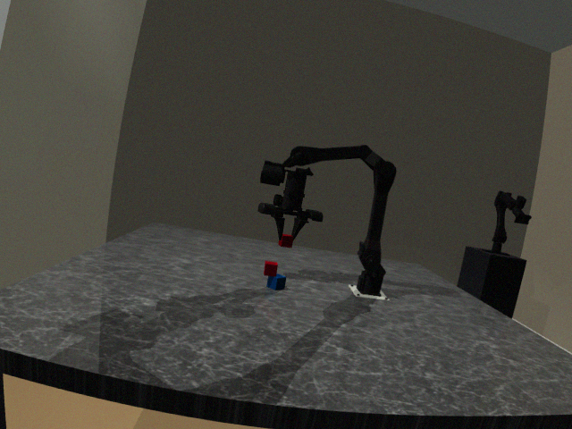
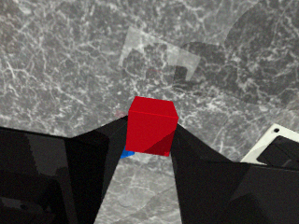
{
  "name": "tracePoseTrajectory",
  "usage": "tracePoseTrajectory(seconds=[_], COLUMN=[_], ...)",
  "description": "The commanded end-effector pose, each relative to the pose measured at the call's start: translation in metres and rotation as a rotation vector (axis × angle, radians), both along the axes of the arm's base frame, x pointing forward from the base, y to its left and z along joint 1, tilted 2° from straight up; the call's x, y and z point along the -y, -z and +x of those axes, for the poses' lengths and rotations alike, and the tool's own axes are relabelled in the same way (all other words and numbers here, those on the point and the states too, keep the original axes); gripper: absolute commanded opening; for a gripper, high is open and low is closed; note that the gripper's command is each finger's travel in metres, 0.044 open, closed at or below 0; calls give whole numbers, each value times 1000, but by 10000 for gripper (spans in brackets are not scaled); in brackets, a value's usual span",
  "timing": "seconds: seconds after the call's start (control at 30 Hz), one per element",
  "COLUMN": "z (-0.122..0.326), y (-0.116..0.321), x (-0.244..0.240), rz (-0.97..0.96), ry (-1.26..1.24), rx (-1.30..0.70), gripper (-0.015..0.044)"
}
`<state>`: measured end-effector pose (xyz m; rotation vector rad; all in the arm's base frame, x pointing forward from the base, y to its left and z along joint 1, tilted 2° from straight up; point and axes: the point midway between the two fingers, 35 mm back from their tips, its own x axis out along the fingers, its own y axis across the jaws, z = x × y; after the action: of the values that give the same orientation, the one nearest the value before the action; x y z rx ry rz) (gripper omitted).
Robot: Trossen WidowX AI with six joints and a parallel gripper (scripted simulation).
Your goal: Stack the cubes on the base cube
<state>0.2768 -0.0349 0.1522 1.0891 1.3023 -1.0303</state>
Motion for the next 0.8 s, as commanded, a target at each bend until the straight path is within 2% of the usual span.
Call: tracePoseTrajectory(seconds=[0.0,0.17,0.77], z=[-2,-1,3], y=[-8,-9,-4], x=[0,-4,-62], rz=[-1,-2,-11], ry=[-5,-62,-763], rx=[1,3,26], gripper=[105,105,105])
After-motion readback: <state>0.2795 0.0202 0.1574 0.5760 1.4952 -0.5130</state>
